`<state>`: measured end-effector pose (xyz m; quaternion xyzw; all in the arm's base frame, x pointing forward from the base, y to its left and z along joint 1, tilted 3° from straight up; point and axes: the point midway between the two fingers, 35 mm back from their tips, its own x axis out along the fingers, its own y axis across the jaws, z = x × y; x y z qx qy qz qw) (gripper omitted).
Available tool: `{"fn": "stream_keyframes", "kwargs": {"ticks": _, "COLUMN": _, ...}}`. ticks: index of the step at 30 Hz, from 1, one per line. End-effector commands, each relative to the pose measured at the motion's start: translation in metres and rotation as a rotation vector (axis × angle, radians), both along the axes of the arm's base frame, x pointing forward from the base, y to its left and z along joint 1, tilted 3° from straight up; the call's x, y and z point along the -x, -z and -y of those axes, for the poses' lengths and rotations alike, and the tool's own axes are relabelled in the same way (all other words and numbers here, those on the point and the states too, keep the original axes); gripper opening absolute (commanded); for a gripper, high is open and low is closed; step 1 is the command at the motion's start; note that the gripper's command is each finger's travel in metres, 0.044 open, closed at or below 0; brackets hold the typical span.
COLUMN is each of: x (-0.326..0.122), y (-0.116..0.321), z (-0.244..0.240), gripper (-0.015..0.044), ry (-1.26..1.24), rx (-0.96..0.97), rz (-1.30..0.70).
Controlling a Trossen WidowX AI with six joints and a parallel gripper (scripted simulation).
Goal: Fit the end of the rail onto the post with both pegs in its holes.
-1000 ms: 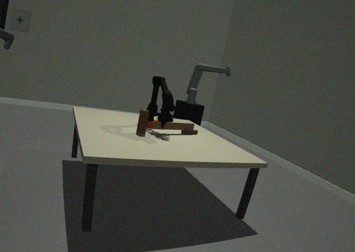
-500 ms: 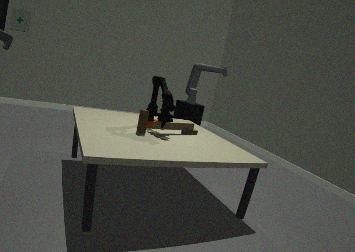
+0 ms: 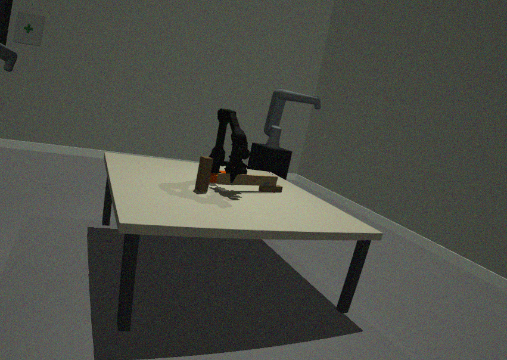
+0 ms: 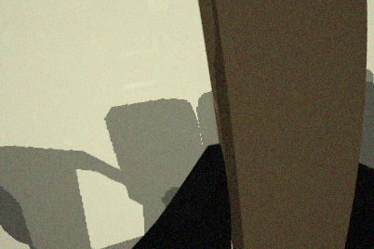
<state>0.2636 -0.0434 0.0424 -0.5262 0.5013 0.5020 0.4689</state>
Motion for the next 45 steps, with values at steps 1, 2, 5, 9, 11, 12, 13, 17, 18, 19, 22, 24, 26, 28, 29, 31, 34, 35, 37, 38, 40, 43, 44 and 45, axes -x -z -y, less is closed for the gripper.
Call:
{"fn": "stream_keyframes", "kwargs": {"ticks": 1, "x": -0.001, "y": 0.001, "z": 0.0, "gripper": 0.0, "ry": 0.0, "rx": -0.002, "rz": 0.004}}
{"fn": "stream_keyframes", "kwargs": {"ticks": 2, "x": -0.001, "y": 0.001, "z": 0.0, "gripper": 0.0, "ry": 0.0, "rx": -0.002, "rz": 0.004}}
{"fn": "stream_keyframes", "kwargs": {"ticks": 5, "x": -0.001, "y": 0.001, "z": 0.0, "gripper": 0.0, "ry": 0.0, "rx": -0.002, "rz": 0.004}}
{"fn": "stream_keyframes", "kwargs": {"ticks": 9, "x": -0.001, "y": 0.001, "z": 0.001, "gripper": 0.0, "ry": 0.0, "rx": -0.001, "rz": 0.004}}
{"fn": "stream_keyframes", "kwargs": {"ticks": 11, "x": -0.001, "y": 0.0, "z": 0.001, "gripper": 0.0, "ry": 0.0, "rx": -0.001, "rz": 0.004}}
{"fn": "stream_keyframes", "kwargs": {"ticks": 12, "x": 0.0, "y": 0.0, "z": 0.002, "gripper": 0.0, "ry": 0.0, "rx": -0.001, "rz": 0.004}}
{"fn": "stream_keyframes", "kwargs": {"ticks": 13, "x": 0.0, "y": 0.0, "z": 0.002, "gripper": 0.0, "ry": 0.0, "rx": -0.001, "rz": 0.004}}
{"fn": "stream_keyframes", "kwargs": {"ticks": 17, "x": 0.0, "y": 0.0, "z": 0.003, "gripper": 0.0, "ry": 0.0, "rx": -0.001, "rz": 0.004}}
{"fn": "stream_keyframes", "kwargs": {"ticks": 18, "x": 0.0, "y": 0.0, "z": 0.004, "gripper": 0.0, "ry": 0.0, "rx": -0.001, "rz": 0.004}}
{"fn": "stream_keyframes", "kwargs": {"ticks": 19, "x": 0.0, "y": -0.001, "z": 0.004, "gripper": 0.0, "ry": 0.0, "rx": -0.001, "rz": 0.004}}
{"fn": "stream_keyframes", "kwargs": {"ticks": 22, "x": 0.0, "y": -0.001, "z": 0.005, "gripper": 0.0, "ry": 0.0, "rx": -0.001, "rz": 0.004}}
{"fn": "stream_keyframes", "kwargs": {"ticks": 24, "x": 0.0, "y": -0.001, "z": 0.005, "gripper": 0.0, "ry": 0.0, "rx": -0.001, "rz": 0.004}}
{"fn": "stream_keyframes", "kwargs": {"ticks": 26, "x": -0.001, "y": -0.002, "z": 0.006, "gripper": 0.0, "ry": 0.0, "rx": -0.001, "rz": 0.004}}
{"fn": "stream_keyframes", "kwargs": {"ticks": 28, "x": -0.001, "y": -0.002, "z": 0.006, "gripper": 0.0, "ry": 0.0, "rx": -0.001, "rz": 0.004}}
{"fn": "stream_keyframes", "kwargs": {"ticks": 29, "x": -0.001, "y": -0.002, "z": 0.007, "gripper": 0.0, "ry": 0.0, "rx": -0.001, "rz": 0.004}}
{"fn": "stream_keyframes", "kwargs": {"ticks": 31, "x": -0.001, "y": -0.002, "z": 0.007, "gripper": 0.0, "ry": 0.0, "rx": -0.001, "rz": 0.004}}
{"fn": "stream_keyframes", "kwargs": {"ticks": 34, "x": -0.001, "y": -0.003, "z": 0.008, "gripper": 0.0, "ry": 0.0, "rx": -0.001, "rz": 0.004}}
{"fn": "stream_keyframes", "kwargs": {"ticks": 35, "x": -0.001, "y": -0.003, "z": 0.009, "gripper": 0.0, "ry": 0.0, "rx": -0.001, "rz": 0.004}}
{"fn": "stream_keyframes", "kwargs": {"ticks": 37, "x": -0.001, "y": -0.003, "z": 0.009, "gripper": 0.0, "ry": 0.0, "rx": -0.001, "rz": 0.004}}
{"fn": "stream_keyframes", "kwargs": {"ticks": 38, "x": -0.001, "y": -0.003, "z": 0.01, "gripper": 0.0, "ry": 0.0, "rx": -0.001, "rz": 0.004}}
{"fn": "stream_keyframes", "kwargs": {"ticks": 40, "x": -0.001, "y": -0.003, "z": 0.01, "gripper": 0.0, "ry": 0.0, "rx": -0.001, "rz": 0.004}}
{"fn": "stream_keyframes", "kwargs": {"ticks": 43, "x": -0.002, "y": -0.003, "z": 0.011, "gripper": 0.0, "ry": 0.0, "rx": 0.0, "rz": 0.004}}
{"fn": "stream_keyframes", "kwargs": {"ticks": 44, "x": -0.002, "y": -0.003, "z": 0.011, "gripper": 0.0, "ry": 0.0, "rx": 0.0, "rz": 0.004}}
{"fn": "stream_keyframes", "kwargs": {"ticks": 45, "x": -0.002, "y": -0.003, "z": 0.012, "gripper": 0.0, "ry": 0.0, "rx": 0.0, "rz": 0.004}}
